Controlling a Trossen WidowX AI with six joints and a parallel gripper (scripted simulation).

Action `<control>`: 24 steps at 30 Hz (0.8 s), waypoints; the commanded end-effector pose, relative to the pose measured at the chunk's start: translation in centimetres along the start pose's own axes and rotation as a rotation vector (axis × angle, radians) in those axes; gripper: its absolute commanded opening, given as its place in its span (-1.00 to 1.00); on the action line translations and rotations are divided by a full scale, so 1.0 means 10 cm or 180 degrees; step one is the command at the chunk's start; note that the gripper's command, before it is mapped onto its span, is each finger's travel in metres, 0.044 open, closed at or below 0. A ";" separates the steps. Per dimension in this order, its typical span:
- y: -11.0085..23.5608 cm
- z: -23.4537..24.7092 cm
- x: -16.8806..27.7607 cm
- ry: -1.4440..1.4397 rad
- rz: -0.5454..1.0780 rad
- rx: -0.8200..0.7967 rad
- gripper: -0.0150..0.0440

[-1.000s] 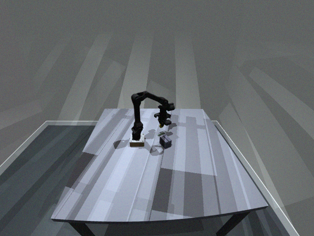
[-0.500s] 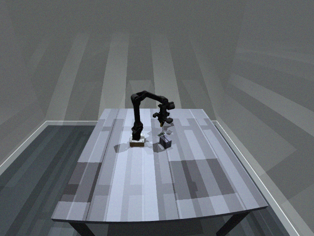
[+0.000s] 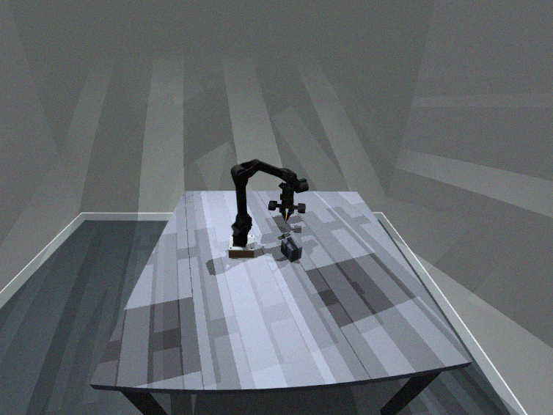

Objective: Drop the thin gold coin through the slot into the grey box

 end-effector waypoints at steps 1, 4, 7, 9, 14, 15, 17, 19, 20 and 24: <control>0.00 -0.01 -0.01 0.0455 -0.0003 -0.0009 -0.49; 0.00 -0.02 -0.01 0.0787 -0.0003 -0.0008 -0.49; 0.00 -0.02 -0.01 0.1119 -0.0003 -0.0008 -0.49; 0.00 -0.03 -0.01 0.1340 -0.0004 -0.0008 -0.49; 0.01 -0.04 -0.02 0.1893 -0.0004 -0.0008 -0.49; 0.01 -0.04 -0.02 0.2003 -0.0005 -0.0008 -0.49; 0.01 -0.04 -0.02 0.2150 -0.0005 -0.0007 -0.49; 0.01 -0.04 -0.02 0.2168 -0.0005 -0.0007 -0.49; 0.01 -0.04 -0.02 0.2168 -0.0005 -0.0007 -0.49; 0.01 -0.04 -0.01 0.2168 -0.0005 -0.0007 -0.49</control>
Point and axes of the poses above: the point midway between the two fingers, 35 mm back from their tips, its own y axis back along the fingers, its own z axis across the jaws, x = y × z, the point moved 2 cm from there along y, back along the fingers, and after that the axes turned 9 degrees about y, right-handed, at the moved point
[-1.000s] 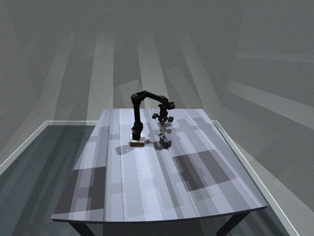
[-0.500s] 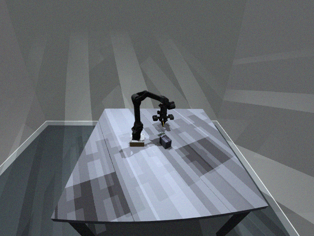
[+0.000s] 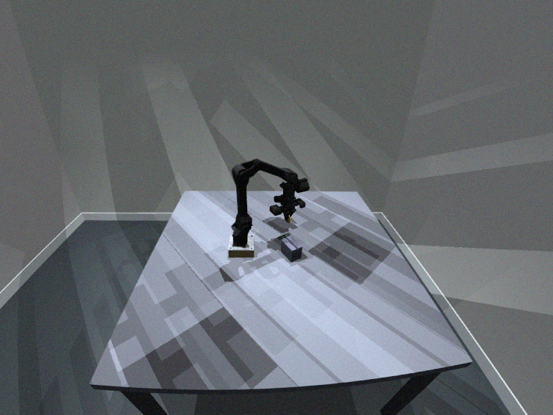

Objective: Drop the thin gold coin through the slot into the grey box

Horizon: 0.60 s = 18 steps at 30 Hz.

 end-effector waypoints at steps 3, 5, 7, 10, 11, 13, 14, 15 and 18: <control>0.00 0.02 0.06 0.0052 -0.0004 -0.0008 -0.49; 0.00 0.03 0.11 0.0052 -0.0002 -0.0009 -0.49; 0.00 0.05 0.16 0.0052 -0.0001 -0.0010 -0.49; 0.00 0.08 0.24 0.0052 0.0002 -0.0012 -0.49; 0.00 0.09 0.26 0.0052 0.0002 -0.0012 -0.49; 0.00 0.11 0.31 0.0052 0.0004 -0.0013 -0.49; 0.00 0.12 0.34 0.0052 0.0005 -0.0013 -0.49; 0.00 0.13 0.36 0.0052 0.0005 -0.0014 -0.49; 0.00 0.16 0.43 0.0053 0.0007 -0.0015 -0.49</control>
Point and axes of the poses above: the point midway between the two fingers, 35 mm back from their tips, its own y axis back along the fingers, its own z axis across the jaws, x = y × z, the point moved 2 cm from there along y, back along the fingers, and after that the axes turned 9 degrees about y, right-handed, at the moved point
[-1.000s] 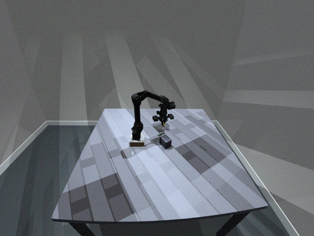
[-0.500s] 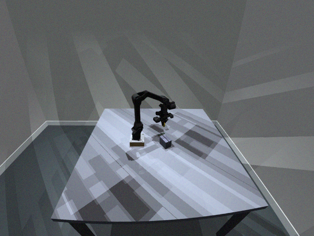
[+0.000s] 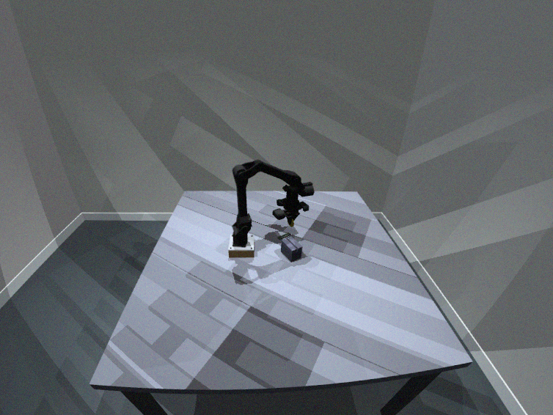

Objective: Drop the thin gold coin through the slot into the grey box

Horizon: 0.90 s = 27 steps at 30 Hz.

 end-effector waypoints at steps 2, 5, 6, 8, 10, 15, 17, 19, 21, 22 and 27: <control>-0.02 0.08 0.11 -0.0010 -0.0016 -0.0025 -0.49; -0.02 0.12 0.16 -0.0037 -0.0002 -0.0039 -0.49; -0.02 0.13 0.18 -0.0040 -0.0001 -0.0041 -0.49; -0.02 0.15 0.21 -0.0046 0.0003 -0.0045 -0.49; -0.02 0.17 0.24 -0.0054 0.0006 -0.0050 -0.49; -0.02 0.24 0.35 -0.0050 0.0006 -0.0051 -0.49; -0.02 0.26 0.39 -0.0046 0.0005 -0.0050 -0.49; -0.02 0.29 0.43 -0.0042 0.0004 -0.0049 -0.49; -0.02 0.33 0.48 -0.0038 0.0003 -0.0048 -0.49; -0.02 0.34 0.50 -0.0037 0.0003 -0.0047 -0.49; -0.02 0.43 0.60 -0.0033 0.0004 -0.0043 -0.49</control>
Point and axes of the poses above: the point midway between the two fingers, 35 mm back from their tips, its own y axis back along the fingers, its own z axis across the jaws, x = y × z, the point moved 2 cm from there along y, back along the fingers, and after that the axes turned 9 degrees about y, right-handed, at the moved point
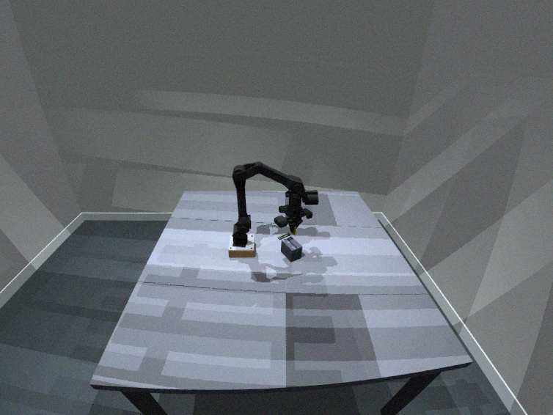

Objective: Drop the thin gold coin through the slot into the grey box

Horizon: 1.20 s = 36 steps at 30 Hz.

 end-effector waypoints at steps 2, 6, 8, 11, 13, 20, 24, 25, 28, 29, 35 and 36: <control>-0.02 0.10 0.09 0.0008 -0.0020 -0.0008 -0.49; -0.02 0.17 0.17 0.0012 -0.0020 -0.0004 -0.49; -0.02 0.21 0.21 0.0016 -0.0021 -0.0002 -0.49; -0.02 0.26 0.27 0.0025 -0.0024 0.0000 -0.49; -0.02 0.30 0.30 0.0033 -0.0025 0.0001 -0.49; -0.01 0.31 0.33 0.0031 -0.0008 -0.0002 -0.49; 0.00 0.30 0.32 0.0026 -0.0001 -0.0003 -0.49; 0.00 0.30 0.32 0.0026 -0.0001 -0.0003 -0.49; 0.00 0.30 0.32 0.0027 -0.0001 -0.0003 -0.49; 0.00 0.31 0.33 0.0027 -0.0001 -0.0003 -0.49; -0.02 0.35 0.34 0.0044 -0.0001 -0.0004 -0.49; -0.03 0.35 0.34 0.0047 -0.0001 -0.0004 -0.49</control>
Point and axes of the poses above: the point midway between the two fingers, 35 mm back from their tips, its own y axis back along the fingers, its own z axis across the jaws, x = y × z, the point moved 2 cm from there along y, back along the fingers, and after that the axes turned 9 degrees about y, right-handed, at the moved point
